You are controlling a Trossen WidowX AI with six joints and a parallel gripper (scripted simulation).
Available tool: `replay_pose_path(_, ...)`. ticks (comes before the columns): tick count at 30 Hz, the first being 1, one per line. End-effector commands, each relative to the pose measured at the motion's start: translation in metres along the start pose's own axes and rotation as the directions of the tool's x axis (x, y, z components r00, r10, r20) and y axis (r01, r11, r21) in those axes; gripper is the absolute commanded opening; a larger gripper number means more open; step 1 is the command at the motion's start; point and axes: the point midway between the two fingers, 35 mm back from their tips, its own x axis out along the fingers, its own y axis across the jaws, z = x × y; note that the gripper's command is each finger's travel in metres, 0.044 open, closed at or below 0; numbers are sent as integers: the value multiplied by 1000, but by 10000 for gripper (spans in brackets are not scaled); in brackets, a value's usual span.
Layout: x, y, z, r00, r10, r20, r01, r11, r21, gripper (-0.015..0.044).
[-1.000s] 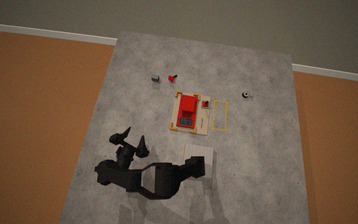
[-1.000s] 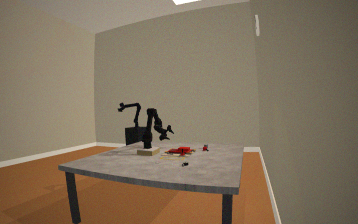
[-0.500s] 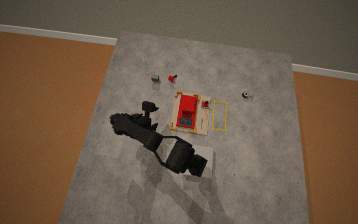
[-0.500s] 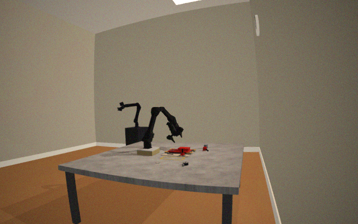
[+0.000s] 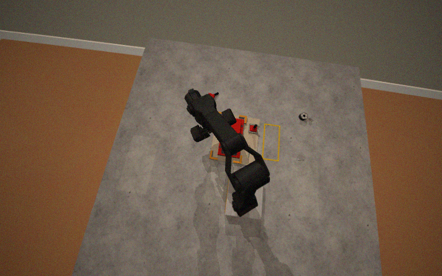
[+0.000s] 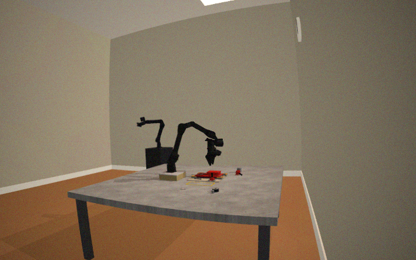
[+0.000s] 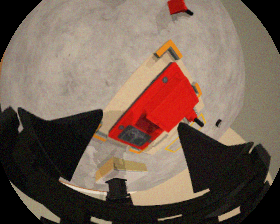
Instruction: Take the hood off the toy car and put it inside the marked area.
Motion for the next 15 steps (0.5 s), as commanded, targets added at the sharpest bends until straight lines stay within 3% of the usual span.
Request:
replay_pose_path(1, 2, -29, 1, 995, 98, 4, -97, 977, 192, 440)
replay_pose_path(7, 5, -83, -4, 967, 247, 55, -241, 832, 500, 440)
replay_pose_path(15, 6, -90, -5, 963, 262, 65, -256, 808, 532, 440)
